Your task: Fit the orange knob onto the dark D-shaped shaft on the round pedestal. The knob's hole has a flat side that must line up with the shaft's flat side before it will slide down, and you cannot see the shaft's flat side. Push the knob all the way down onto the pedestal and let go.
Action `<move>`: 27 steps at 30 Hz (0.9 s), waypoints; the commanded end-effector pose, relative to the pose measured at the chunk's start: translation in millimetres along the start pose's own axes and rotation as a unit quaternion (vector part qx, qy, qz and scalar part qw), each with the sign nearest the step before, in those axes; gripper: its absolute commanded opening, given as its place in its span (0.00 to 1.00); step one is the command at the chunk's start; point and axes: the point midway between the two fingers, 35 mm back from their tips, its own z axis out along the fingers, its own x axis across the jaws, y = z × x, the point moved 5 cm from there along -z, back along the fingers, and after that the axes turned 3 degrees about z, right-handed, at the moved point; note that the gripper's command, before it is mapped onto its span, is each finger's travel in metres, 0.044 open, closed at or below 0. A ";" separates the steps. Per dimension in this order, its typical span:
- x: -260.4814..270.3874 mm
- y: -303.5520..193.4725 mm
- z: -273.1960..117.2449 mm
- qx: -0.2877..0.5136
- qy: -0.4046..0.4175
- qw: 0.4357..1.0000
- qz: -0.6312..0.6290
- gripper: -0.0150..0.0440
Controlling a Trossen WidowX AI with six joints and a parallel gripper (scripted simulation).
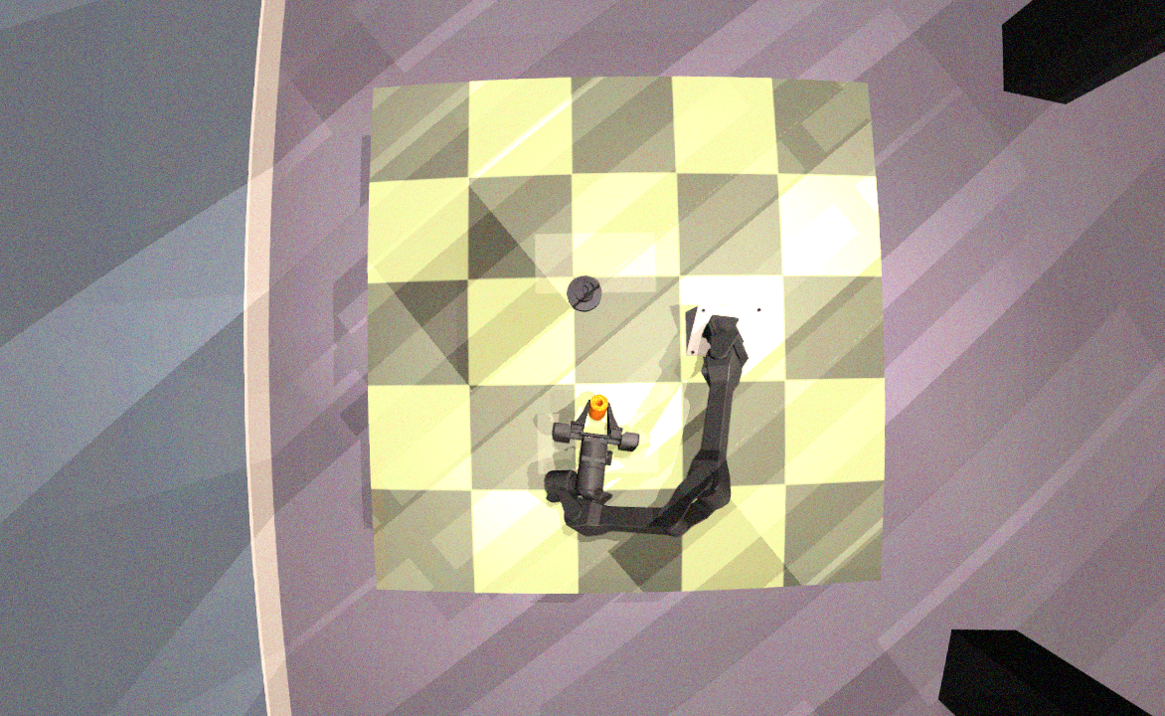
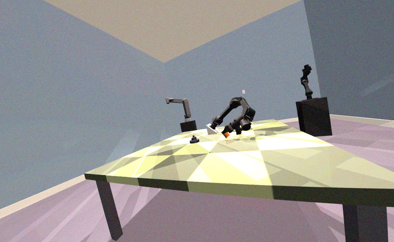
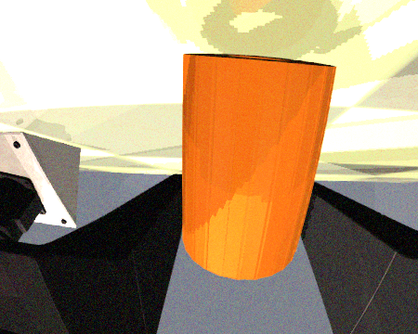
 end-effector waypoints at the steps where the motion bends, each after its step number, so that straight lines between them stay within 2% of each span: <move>1: 0.0 0.0 0.0 0.000 0.000 1.000 0.000 0.60; 3: 0.0 0.0 0.0 0.000 0.000 1.000 0.000 0.69; 4: 0.0 0.0 0.0 0.000 0.000 1.000 0.000 0.69; 27: 0.0 0.0 0.0 0.000 0.000 1.000 0.000 0.69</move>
